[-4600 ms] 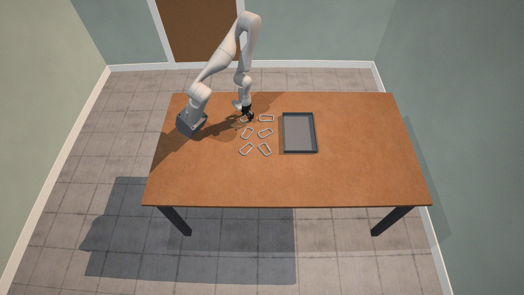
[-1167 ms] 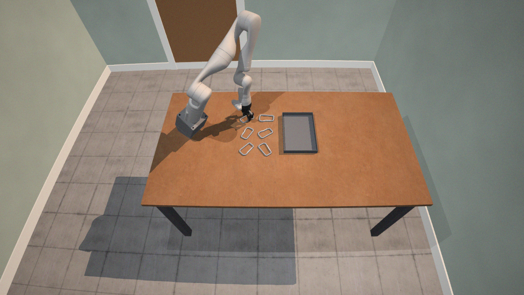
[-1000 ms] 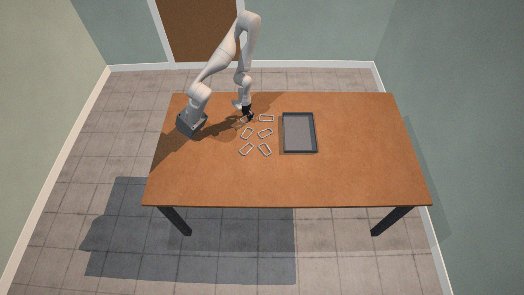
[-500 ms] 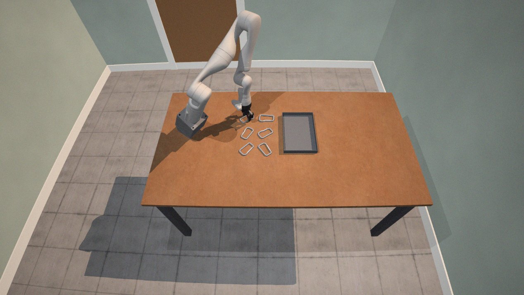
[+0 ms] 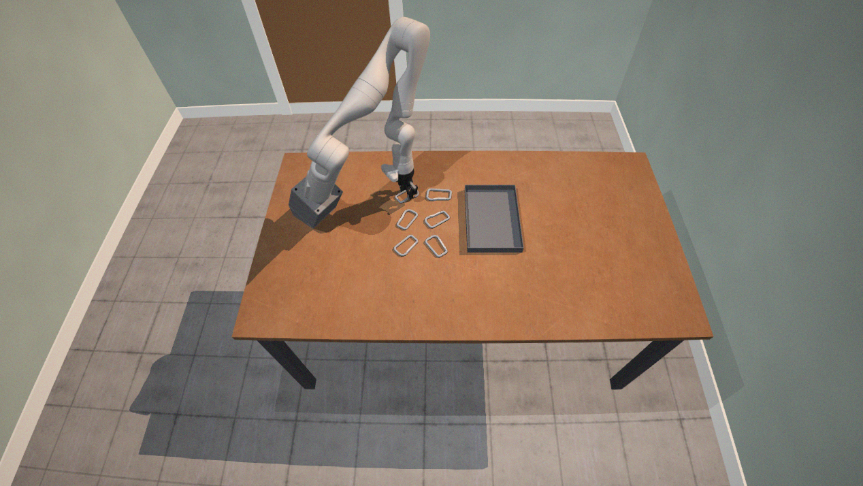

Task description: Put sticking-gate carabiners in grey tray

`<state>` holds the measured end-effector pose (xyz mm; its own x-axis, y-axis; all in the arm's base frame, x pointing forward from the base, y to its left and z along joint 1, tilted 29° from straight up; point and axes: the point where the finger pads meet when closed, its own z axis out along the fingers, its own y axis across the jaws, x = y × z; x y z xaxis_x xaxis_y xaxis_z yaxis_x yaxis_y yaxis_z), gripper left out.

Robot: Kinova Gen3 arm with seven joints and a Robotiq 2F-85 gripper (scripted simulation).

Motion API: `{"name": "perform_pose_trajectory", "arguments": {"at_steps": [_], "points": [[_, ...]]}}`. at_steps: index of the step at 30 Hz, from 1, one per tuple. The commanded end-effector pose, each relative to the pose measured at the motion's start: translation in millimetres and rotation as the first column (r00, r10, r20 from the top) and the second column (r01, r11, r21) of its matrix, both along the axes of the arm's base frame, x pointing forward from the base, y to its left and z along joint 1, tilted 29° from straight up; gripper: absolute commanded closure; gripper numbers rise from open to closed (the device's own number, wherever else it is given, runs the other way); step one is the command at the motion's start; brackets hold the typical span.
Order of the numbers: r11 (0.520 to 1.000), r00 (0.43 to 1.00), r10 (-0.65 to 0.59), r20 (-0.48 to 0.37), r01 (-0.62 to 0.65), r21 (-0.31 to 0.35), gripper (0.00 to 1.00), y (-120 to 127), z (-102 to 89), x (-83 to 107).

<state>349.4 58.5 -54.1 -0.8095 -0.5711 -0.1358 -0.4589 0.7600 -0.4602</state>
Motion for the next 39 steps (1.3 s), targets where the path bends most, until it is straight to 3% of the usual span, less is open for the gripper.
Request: {"name": "perform_pose_trajectory", "arguments": {"at_steps": [1,25,26,39], "points": [[1.0,1.0,0.0,0.0,0.0,0.001,0.47,0.3,0.0,0.2],[1.0,1.0,0.0,0.0,0.0,0.001,0.47,0.4,0.3,0.1],[1.0,1.0,0.0,0.001,0.0,0.001,0.0,0.4,0.3,0.1],[1.0,1.0,0.0,0.001,0.0,0.001,0.0,0.4,0.3,0.1]]}}
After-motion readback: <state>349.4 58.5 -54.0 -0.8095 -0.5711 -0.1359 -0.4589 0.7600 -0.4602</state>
